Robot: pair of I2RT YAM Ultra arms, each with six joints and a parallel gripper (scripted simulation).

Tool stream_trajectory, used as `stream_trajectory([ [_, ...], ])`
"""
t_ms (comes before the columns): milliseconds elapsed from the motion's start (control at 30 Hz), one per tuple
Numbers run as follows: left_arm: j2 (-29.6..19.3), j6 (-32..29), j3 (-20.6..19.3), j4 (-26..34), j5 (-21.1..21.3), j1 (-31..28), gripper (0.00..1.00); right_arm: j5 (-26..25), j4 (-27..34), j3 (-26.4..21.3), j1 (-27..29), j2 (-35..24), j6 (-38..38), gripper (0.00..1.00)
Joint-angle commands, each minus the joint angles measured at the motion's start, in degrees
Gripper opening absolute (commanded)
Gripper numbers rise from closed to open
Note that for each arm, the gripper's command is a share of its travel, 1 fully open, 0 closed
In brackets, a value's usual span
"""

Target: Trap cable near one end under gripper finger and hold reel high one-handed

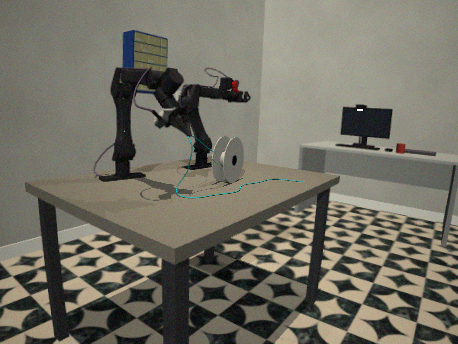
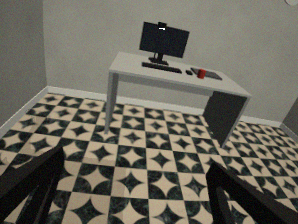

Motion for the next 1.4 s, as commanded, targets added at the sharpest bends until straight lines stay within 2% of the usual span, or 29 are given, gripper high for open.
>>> stream_trajectory([
  [0,0.67,-0.07,0.35,1.64,-0.38,-0.34,1.0,4.12,1.51,3.32,2.44,1.53,4.53,0.0],
  [167,0.67,-0.07,0.35,1.64,-0.38,-0.34,1.0,5.4,0.12,4.67,3.98,2.44,5.71,0.0],
  [400,0.67,-0.07,0.35,1.64,-0.38,-0.34,1.0,7.17,1.58,5.55,6.74,2.94,7.89,0.0],
  [567,0.67,-0.07,0.35,1.64,-0.38,-0.34,1.0,7.24,1.95,1.93,5.5,1.21,7.71,0.0],
  [1033,0.67,-0.07,0.35,1.64,-0.38,-0.34,1.0,7.1,1.76,2.0,5.61,0.4,6.81,0.0],
  [1367,0.67,-0.07,0.35,1.64,-0.38,-0.34,1.0,4.52,0.71,3.11,4.68,1.56,4.84,0.0],
])
